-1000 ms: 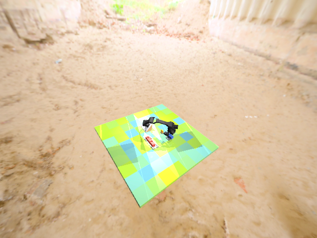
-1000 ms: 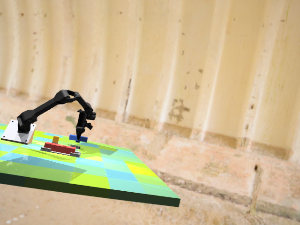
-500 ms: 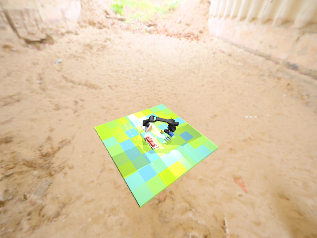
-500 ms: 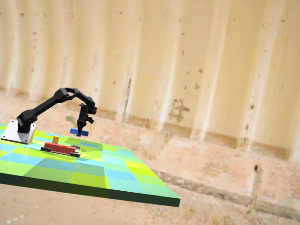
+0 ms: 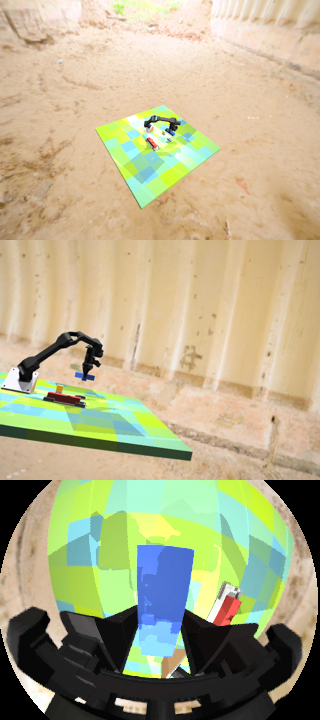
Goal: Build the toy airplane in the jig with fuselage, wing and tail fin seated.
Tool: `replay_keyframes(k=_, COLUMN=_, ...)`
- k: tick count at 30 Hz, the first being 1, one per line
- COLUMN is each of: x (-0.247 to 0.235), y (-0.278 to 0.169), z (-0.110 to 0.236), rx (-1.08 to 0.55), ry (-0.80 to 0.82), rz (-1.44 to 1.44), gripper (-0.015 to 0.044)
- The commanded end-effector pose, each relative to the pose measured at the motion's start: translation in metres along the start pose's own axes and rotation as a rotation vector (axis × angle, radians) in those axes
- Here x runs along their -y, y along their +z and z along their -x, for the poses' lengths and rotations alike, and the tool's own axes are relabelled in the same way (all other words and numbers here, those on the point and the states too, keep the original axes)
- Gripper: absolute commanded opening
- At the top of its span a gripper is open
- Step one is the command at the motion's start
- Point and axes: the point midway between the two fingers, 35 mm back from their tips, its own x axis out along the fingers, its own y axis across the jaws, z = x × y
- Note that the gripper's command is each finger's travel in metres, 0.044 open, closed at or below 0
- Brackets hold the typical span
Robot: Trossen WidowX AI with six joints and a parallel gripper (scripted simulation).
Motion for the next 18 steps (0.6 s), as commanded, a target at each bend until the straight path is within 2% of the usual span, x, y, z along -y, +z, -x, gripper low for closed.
replay_keyframes(k=1, x=0.013, y=0.001, z=0.004, rx=0.0, ry=0.008, rz=0.054, gripper=0.0)
replay_keyframes(k=18, x=0.07, y=0.001, z=-0.001, rx=0.005, ry=0.018, rz=0.35, gripper=0.0)
